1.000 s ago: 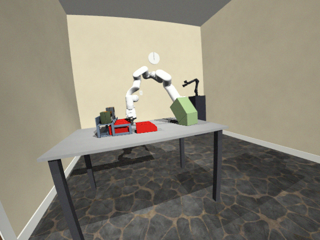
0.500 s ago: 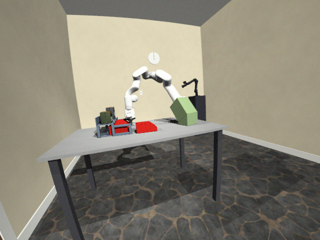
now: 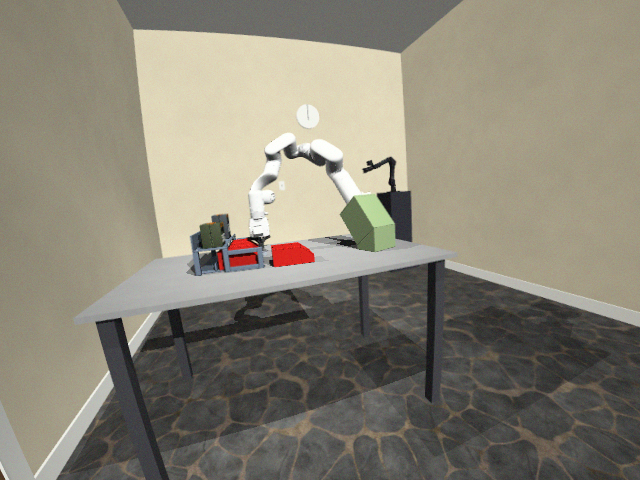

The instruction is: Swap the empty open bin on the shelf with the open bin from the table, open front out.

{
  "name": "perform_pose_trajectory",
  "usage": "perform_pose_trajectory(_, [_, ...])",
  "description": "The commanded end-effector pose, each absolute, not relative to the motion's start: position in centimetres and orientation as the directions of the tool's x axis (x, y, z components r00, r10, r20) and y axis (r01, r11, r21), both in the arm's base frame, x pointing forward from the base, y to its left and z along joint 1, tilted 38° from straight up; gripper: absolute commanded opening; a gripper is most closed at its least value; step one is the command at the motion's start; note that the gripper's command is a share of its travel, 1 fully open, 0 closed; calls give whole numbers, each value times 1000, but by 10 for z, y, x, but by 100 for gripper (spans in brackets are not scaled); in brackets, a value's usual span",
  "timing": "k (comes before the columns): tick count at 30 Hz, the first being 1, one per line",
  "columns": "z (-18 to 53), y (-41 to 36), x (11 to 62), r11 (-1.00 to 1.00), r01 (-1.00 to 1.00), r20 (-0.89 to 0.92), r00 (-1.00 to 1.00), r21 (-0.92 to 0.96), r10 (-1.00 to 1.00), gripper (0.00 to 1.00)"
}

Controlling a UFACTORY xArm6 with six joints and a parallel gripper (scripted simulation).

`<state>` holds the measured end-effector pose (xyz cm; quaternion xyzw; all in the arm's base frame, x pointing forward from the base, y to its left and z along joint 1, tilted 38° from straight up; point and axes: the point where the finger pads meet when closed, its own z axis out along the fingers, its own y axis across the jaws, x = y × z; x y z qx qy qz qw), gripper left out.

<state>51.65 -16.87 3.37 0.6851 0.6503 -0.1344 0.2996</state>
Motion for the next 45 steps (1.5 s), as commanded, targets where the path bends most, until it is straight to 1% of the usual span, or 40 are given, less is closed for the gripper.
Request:
perform_pose_trajectory(1, [35,-168,518,27,971,-573,119,239,811,0])
perform_pose_trajectory(12, [36,-167,516,27,971,-573,119,239,811,0])
perform_pose_trajectory(30, [45,-158,496,27,971,-573,119,239,811,0])
perform_pose_trajectory(40, [46,-157,494,27,971,-573,119,239,811,0])
perform_pose_trajectory(45, [60,-146,490,27,971,-573,119,239,811,0])
